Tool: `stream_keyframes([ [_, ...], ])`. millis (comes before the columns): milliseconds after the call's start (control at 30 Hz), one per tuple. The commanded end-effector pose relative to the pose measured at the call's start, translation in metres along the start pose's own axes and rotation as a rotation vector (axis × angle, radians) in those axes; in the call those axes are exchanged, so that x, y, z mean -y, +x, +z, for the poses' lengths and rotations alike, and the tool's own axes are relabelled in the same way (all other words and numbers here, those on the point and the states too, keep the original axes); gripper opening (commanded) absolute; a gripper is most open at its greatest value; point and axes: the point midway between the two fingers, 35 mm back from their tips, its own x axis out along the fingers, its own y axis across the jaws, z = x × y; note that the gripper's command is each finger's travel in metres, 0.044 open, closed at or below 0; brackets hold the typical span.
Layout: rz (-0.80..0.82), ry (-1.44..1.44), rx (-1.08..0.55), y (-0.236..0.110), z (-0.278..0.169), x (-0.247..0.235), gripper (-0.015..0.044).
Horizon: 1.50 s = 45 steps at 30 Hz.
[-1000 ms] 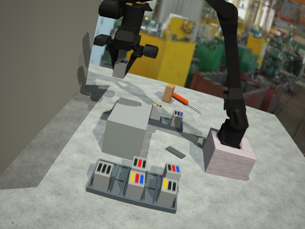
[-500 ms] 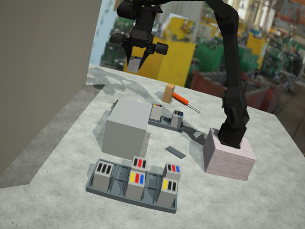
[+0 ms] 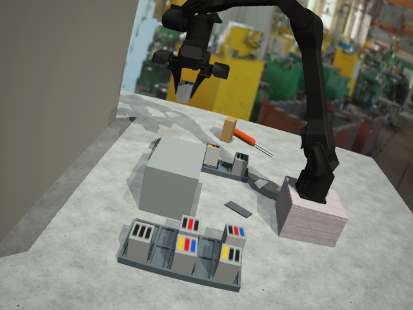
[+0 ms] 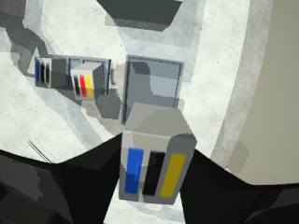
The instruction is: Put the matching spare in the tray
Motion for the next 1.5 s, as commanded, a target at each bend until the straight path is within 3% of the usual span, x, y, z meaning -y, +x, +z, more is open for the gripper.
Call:
stream_keyframes([
  [0, 0.003, -0.006, -0.001, 0.006, -0.001, 0.0, 0.0],
  [1467, 0.003, -0.006, -0.002, 0.049, -0.004, 0.005, 0.0],
])
